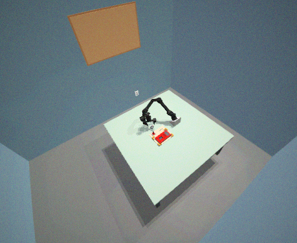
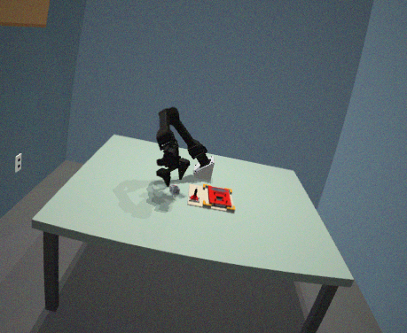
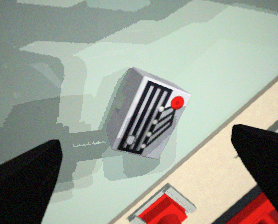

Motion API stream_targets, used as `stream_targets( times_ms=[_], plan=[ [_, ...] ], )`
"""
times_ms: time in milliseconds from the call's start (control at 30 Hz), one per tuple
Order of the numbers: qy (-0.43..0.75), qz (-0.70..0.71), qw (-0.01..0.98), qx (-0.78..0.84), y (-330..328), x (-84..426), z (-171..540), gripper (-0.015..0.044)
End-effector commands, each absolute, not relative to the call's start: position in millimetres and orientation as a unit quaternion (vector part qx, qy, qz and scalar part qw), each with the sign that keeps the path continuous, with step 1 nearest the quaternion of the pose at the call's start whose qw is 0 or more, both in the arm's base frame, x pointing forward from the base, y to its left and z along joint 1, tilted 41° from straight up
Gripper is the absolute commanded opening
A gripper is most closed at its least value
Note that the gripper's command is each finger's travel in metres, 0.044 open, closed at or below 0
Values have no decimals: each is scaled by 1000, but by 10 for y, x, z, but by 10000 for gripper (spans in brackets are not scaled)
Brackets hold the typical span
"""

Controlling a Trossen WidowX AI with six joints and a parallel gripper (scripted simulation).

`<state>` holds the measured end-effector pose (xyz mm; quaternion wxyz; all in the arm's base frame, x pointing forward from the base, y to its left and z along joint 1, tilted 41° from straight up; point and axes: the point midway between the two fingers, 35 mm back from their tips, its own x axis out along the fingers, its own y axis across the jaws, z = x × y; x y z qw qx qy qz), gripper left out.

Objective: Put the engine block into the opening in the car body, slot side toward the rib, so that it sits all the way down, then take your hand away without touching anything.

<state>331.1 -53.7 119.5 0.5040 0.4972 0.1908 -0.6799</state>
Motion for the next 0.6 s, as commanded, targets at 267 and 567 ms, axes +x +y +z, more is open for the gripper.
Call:
stream_targets(
  times_ms=[267,567],
  plan=[
    [9,-667,467,581,-469,3263,1228,440],
    [-41,-653,451,607,-447,3247,1242,440]
  ],
)
